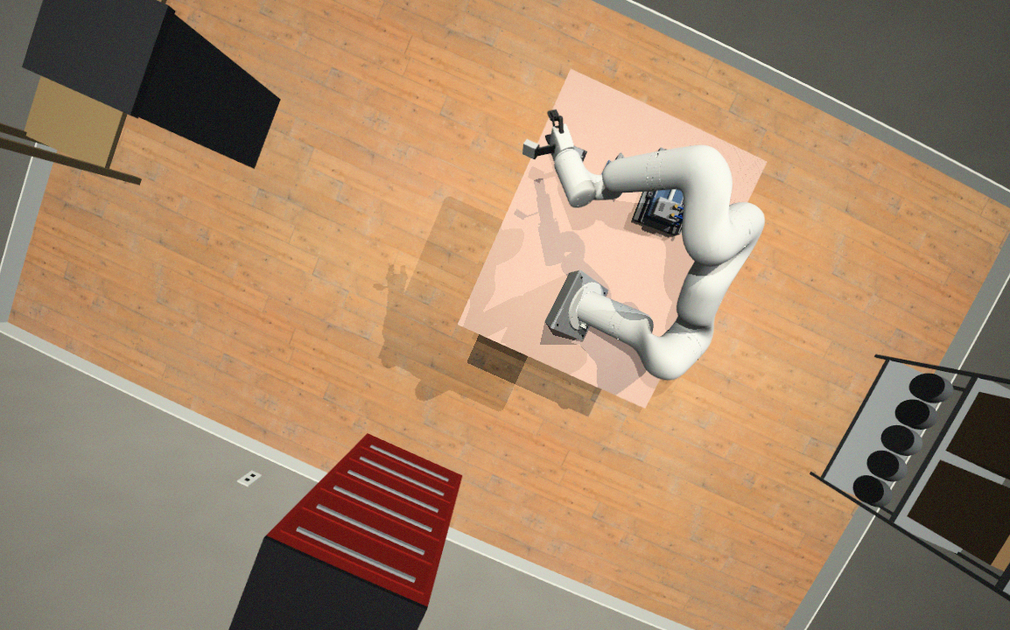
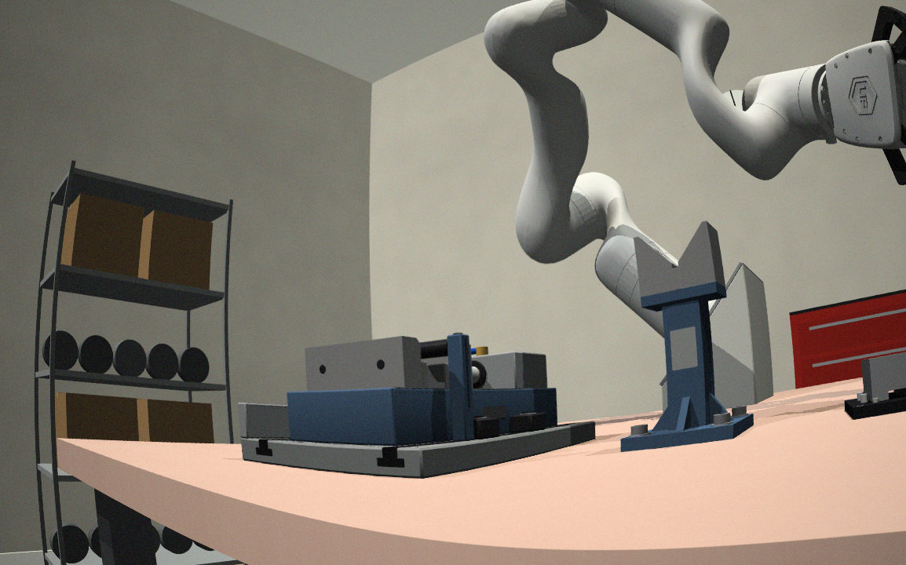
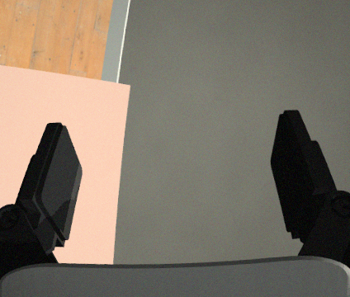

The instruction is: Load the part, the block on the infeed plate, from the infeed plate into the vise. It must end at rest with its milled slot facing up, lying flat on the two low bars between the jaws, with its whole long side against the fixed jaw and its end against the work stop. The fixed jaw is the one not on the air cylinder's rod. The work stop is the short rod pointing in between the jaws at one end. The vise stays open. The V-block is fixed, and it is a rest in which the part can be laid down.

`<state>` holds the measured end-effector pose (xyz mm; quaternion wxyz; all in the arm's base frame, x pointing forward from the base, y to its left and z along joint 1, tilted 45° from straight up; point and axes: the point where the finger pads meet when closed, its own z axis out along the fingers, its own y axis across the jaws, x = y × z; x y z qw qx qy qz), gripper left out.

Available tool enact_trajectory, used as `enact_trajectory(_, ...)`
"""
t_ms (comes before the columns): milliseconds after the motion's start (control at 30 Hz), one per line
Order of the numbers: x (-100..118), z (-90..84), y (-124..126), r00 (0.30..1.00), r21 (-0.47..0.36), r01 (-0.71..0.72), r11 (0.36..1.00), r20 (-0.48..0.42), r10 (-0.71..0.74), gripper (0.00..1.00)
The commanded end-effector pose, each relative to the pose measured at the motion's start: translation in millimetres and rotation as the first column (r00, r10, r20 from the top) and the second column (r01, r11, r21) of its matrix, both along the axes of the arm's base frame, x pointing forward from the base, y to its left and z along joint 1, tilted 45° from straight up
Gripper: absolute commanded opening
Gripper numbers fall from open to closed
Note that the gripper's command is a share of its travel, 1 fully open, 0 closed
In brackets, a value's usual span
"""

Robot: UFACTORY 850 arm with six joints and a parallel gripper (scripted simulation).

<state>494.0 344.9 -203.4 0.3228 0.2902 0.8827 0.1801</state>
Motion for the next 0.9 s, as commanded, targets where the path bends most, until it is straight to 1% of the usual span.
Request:
enact_trajectory(0, 1, 0.8, 1, 1.0, 0.002, -0.001, 1.0, 0.002, 0.001, 1.0)
enact_trajectory(633, 0, 0.1, 2, 1.0, -0.001, -0.006, 1.0, -0.002, 0.006, 1.0)
enact_trajectory(767, -3, -6.4, 10, 0.998, -0.025, -0.056, 0.998, -0.041, 0.055, 1.0)
enact_trajectory(867, -9, -16.6, 22, 0.984, -0.063, -0.151, 0.986, -0.11, 0.144, 1.0)
